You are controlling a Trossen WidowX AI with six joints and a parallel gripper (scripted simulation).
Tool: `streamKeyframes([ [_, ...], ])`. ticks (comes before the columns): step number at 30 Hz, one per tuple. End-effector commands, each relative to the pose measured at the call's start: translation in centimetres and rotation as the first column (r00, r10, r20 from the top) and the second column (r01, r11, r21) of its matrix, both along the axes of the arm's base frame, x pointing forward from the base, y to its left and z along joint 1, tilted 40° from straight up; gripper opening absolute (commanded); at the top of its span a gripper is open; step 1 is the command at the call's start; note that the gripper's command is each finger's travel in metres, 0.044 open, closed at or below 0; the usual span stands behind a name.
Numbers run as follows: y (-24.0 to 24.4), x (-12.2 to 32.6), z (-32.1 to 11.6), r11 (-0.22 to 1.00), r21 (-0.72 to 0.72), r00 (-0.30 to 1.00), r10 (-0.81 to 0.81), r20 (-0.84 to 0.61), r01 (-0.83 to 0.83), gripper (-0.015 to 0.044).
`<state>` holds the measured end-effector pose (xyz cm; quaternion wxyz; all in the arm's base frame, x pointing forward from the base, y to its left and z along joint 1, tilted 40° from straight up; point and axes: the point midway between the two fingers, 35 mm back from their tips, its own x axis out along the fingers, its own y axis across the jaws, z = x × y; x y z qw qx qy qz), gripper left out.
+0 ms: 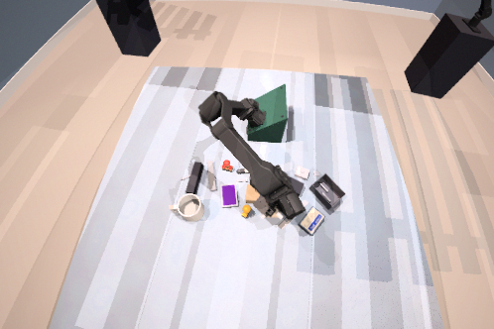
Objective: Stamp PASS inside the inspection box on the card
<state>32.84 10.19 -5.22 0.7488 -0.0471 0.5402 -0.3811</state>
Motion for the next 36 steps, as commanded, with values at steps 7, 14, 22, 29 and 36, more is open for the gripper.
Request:
streamKeyframes([
  [7, -0.47, 0.06, -0.48, 1.0, -0.004, 1.0, 0.005, 0.0, -0.005, 0.0],
  [14, -0.72, 0.08, -0.74, 1.0, -0.005, 1.0, 0.006, 0.0, -0.006, 0.0],
  [22, -0.78, 0.09, -0.82, 1.0, -0.005, 1.0, 0.009, -0.003, -0.009, 0.0],
  [29, -0.87, 0.11, -0.93, 1.0, -0.005, 1.0, 0.009, -0.003, -0.009, 0.0],
  [36, -0.97, 0.13, -1.05, 1.0, -0.006, 1.0, 0.009, -0.003, -0.009, 0.0],
])
